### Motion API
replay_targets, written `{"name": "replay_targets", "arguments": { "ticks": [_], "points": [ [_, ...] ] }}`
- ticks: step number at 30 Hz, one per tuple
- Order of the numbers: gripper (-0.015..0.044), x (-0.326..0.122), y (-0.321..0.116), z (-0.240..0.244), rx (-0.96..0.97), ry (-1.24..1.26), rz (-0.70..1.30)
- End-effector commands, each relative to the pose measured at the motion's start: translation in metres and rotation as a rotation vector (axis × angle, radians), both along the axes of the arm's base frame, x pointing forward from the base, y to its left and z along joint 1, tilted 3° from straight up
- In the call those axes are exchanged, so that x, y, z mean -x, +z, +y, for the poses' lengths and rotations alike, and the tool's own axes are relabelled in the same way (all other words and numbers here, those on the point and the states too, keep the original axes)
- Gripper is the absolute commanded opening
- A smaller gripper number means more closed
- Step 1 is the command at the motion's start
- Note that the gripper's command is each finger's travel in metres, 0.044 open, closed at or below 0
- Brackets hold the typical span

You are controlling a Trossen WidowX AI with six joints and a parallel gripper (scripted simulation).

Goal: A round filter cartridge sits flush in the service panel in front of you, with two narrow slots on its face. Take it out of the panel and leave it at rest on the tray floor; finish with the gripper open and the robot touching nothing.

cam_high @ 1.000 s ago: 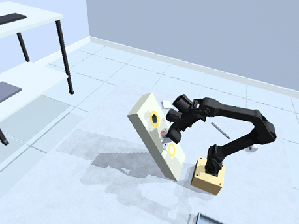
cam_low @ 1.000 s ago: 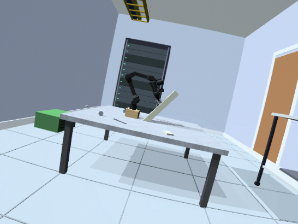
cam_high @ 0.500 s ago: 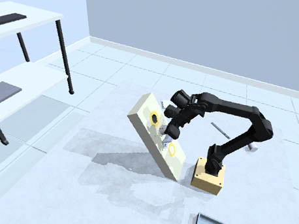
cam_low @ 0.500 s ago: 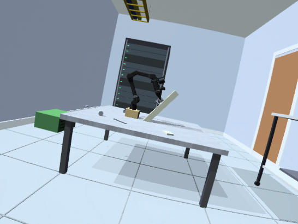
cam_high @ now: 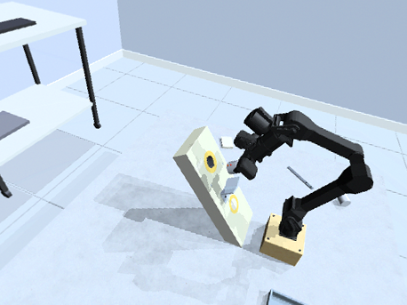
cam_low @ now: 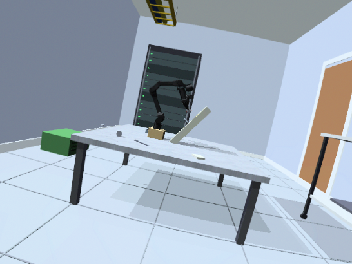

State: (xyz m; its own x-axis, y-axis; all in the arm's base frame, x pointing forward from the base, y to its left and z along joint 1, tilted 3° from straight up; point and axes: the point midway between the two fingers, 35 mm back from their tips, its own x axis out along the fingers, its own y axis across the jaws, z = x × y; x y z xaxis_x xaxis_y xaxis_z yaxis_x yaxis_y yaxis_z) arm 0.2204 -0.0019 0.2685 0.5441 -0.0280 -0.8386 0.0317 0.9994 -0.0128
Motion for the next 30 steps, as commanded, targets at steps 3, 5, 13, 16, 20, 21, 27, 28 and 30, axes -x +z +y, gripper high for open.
{"name": "replay_targets", "arguments": {
  "ticks": [3,5,13,16,20,21,27,28,30],
  "points": [
    [0.0,0.013,0.02,0.0,0.0,-0.005,-0.012],
    [0.0,0.012,0.019,0.003,-0.001,-0.006,-0.009],
    [0.0,0.006,0.015,0.023,-0.006,-0.008,0.003],
    [0.0,0.005,0.014,0.031,-0.006,-0.008,0.006],
    [0.0,0.003,0.012,0.042,-0.007,-0.008,0.007],
    [0.0,0.002,0.011,0.044,-0.007,-0.008,0.007],
    [0.0,0.001,0.009,0.061,-0.007,-0.008,0.004],
    [0.0,0.001,0.009,0.064,-0.007,-0.008,0.003],
    [0.0,0.001,0.008,0.07,-0.007,-0.008,0.0]
  ]
}}
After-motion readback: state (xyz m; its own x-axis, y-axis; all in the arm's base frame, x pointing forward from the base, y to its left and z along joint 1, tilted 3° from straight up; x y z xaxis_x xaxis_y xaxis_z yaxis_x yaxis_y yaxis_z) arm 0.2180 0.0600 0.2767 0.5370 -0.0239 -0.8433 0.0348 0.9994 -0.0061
